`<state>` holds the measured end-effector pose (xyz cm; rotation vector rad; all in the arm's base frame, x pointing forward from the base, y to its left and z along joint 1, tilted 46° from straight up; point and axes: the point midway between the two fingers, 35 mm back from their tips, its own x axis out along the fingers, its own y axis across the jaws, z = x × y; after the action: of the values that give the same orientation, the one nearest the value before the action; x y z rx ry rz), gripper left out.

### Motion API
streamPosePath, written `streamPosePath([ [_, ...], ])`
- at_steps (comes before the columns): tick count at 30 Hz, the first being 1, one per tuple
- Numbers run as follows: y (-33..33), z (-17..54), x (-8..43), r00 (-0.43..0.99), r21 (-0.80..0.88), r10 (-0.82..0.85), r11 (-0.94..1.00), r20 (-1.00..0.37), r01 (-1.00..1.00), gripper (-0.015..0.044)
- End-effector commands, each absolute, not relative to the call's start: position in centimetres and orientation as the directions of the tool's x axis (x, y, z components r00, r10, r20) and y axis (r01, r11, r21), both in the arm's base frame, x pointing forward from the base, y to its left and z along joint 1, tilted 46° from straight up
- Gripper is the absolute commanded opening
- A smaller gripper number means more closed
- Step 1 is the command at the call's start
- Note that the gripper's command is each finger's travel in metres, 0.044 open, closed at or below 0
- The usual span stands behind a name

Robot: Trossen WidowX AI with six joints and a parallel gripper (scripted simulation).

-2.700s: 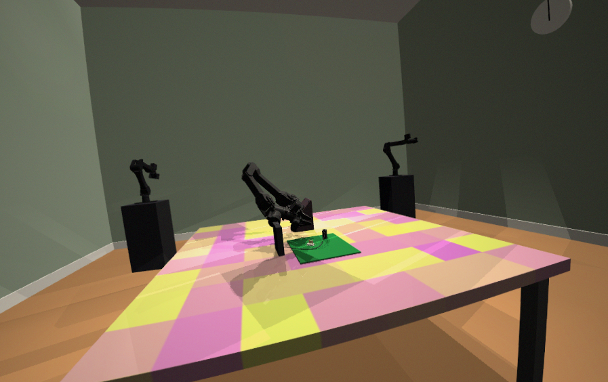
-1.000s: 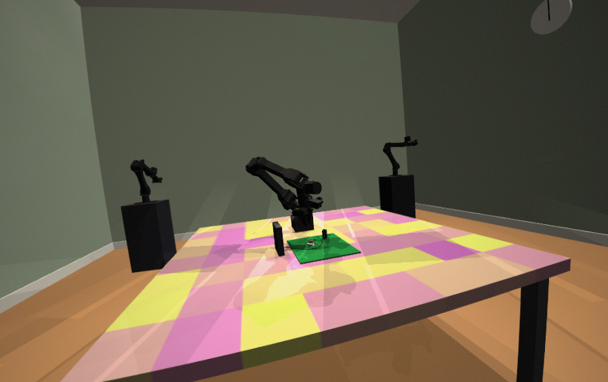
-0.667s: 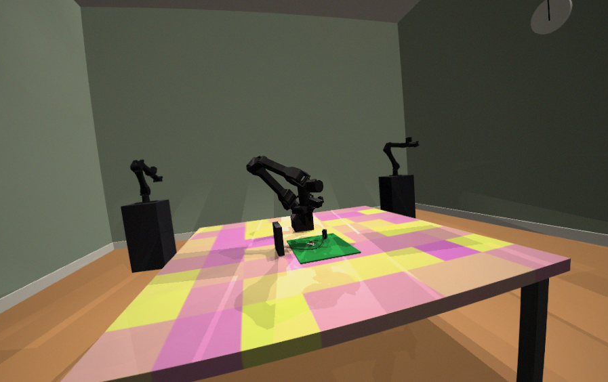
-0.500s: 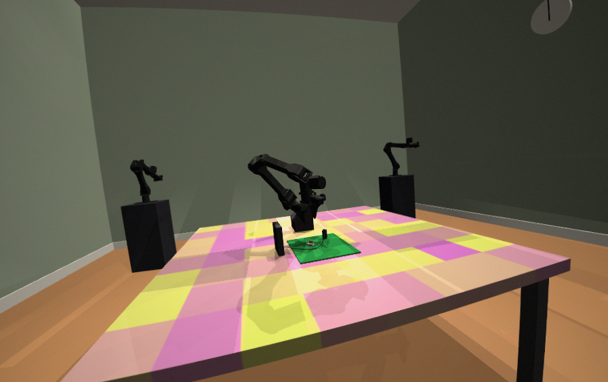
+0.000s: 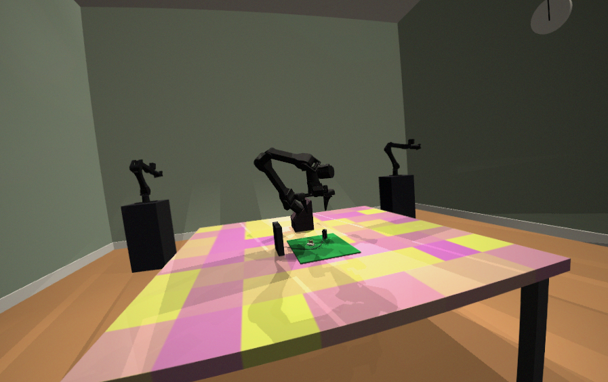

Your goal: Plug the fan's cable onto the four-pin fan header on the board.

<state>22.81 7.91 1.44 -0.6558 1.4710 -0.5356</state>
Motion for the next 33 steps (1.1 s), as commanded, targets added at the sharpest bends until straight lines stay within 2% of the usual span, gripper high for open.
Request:
streamPosePath([
  [1,12.3,1.3,23.1,0.039,-0.624,-0.706,0.649,-0.707,0.436,0.044],
  [16,12.2,1.1,23.1,0.039,-0.624,-0.706,0.649,-0.707,0.436,0.044],
  [25,5.4,-5.6,23.5,0.04,-0.625,-0.708,0.647,-0.705,0.437,0.044],
  [33,5.1,-5.8,23.5,0.04,-0.625,-0.709,0.646,-0.704,0.437,0.044],
])
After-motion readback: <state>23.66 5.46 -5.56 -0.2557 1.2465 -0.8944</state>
